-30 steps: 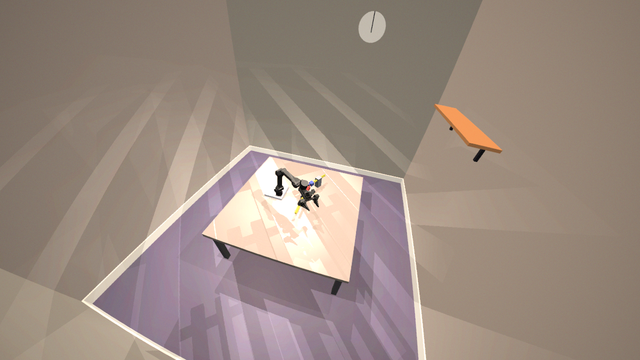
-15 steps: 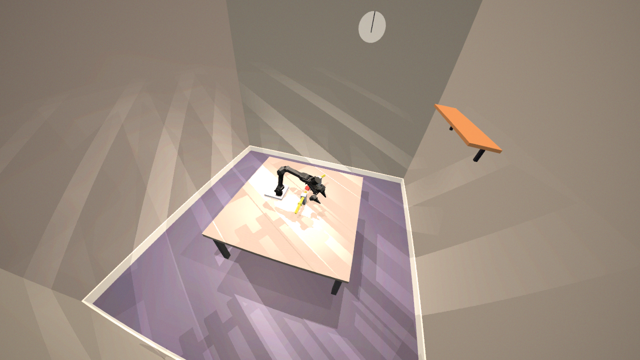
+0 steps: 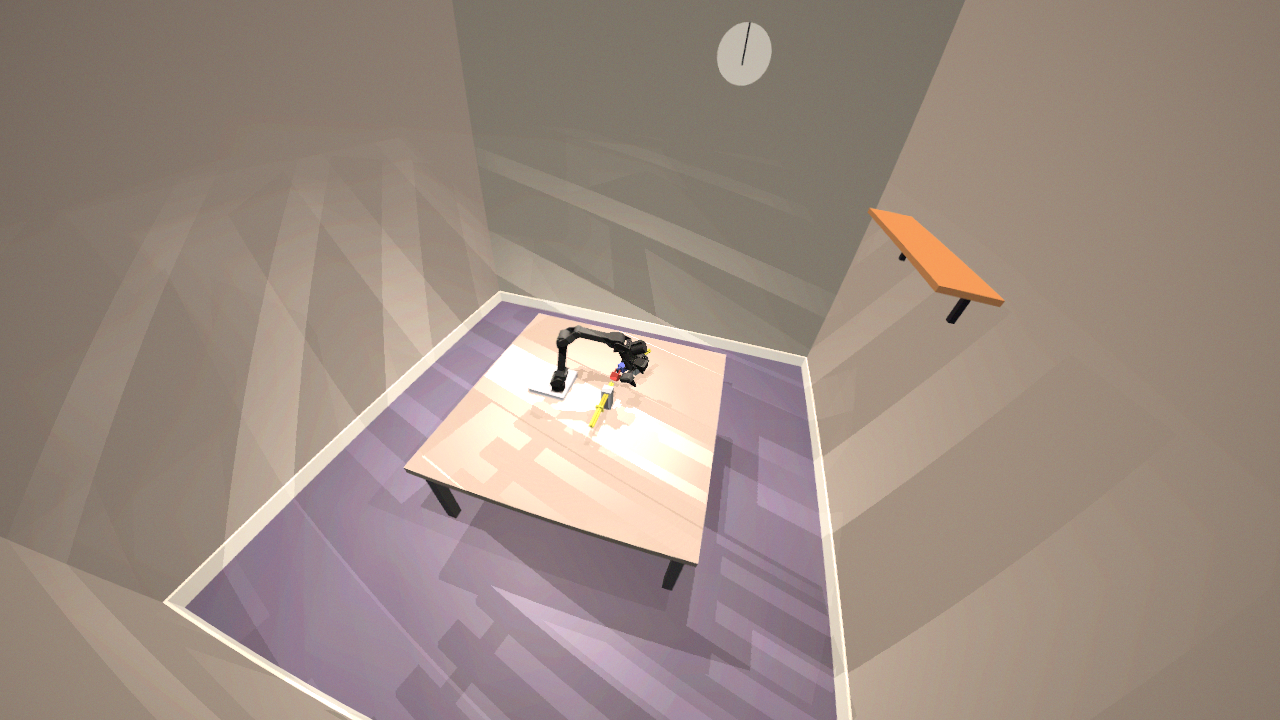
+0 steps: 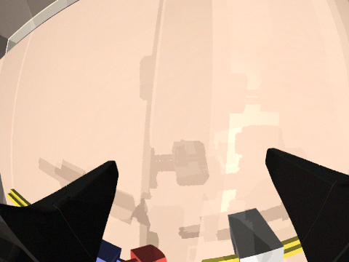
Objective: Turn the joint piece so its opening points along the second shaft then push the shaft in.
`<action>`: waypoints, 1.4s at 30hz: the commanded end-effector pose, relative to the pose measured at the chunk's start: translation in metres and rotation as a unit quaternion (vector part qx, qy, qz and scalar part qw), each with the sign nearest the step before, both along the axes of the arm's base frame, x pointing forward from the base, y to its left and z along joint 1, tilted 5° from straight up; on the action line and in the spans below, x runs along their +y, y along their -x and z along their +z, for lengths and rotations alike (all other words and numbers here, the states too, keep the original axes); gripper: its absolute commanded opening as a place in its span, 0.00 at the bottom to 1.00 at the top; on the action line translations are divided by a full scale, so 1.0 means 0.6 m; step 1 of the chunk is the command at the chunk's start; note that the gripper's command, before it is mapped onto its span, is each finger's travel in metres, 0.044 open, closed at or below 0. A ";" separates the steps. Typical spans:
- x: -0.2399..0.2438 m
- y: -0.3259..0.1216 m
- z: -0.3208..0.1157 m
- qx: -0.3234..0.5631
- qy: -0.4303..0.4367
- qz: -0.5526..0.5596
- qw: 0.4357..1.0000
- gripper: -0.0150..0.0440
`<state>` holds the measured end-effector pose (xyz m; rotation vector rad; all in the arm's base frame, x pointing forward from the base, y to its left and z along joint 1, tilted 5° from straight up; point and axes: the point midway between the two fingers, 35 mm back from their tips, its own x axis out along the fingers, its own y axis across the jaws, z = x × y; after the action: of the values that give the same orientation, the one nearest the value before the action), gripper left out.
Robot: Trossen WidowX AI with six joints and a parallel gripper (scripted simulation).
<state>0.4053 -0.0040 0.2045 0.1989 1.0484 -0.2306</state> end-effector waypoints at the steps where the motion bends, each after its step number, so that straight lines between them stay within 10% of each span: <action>1: 0.066 0.046 -0.031 0.065 -0.015 0.020 0.998 1.00; 12: 0.191 0.200 -0.079 0.232 0.006 0.061 0.971 1.00; 42: 0.185 0.204 -0.097 0.201 0.045 0.371 0.906 1.00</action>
<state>0.2834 0.1077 0.1485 -0.2986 1.4647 0.3142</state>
